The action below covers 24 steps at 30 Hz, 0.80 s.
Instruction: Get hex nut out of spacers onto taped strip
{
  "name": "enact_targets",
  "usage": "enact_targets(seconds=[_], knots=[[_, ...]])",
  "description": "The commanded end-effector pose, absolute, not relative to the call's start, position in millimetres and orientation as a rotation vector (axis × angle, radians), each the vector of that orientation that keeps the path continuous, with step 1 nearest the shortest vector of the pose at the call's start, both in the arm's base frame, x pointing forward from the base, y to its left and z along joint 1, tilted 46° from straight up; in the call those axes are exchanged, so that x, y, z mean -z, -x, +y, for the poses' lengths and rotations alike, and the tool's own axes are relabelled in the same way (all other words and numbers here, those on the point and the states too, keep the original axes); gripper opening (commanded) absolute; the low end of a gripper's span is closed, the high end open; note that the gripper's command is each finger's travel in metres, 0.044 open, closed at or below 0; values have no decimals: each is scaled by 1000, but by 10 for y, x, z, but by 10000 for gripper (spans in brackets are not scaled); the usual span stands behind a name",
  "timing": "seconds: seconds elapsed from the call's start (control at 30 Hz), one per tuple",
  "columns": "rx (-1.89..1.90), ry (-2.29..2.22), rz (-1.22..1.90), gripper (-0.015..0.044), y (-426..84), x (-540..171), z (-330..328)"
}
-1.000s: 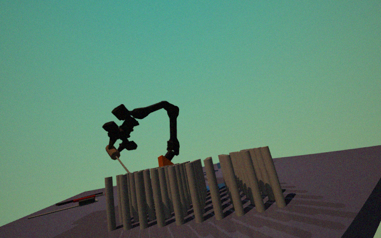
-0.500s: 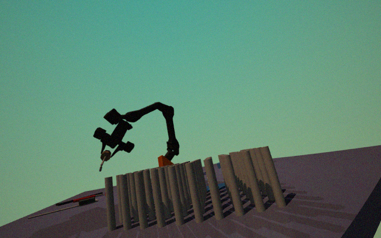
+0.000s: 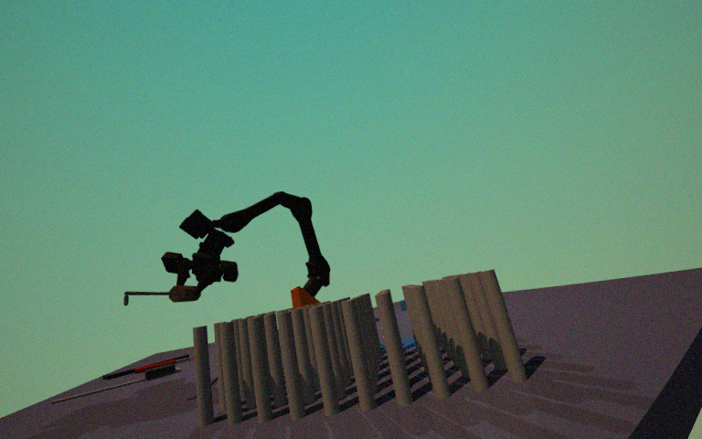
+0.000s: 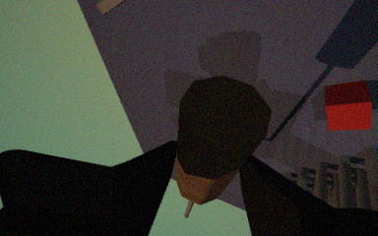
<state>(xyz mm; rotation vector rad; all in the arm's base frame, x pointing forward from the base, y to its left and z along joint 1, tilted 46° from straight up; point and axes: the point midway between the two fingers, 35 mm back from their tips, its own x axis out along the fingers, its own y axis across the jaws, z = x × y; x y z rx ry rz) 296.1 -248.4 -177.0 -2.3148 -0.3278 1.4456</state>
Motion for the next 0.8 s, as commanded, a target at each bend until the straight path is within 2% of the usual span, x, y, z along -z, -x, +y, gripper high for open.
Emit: enact_targets(seconds=[0.0, 0.77], knots=[[-1417, 2298, -289, 0, -2976, 1772, -2537], [-1418, 2298, -289, 0, -2995, 1975, -2395]])
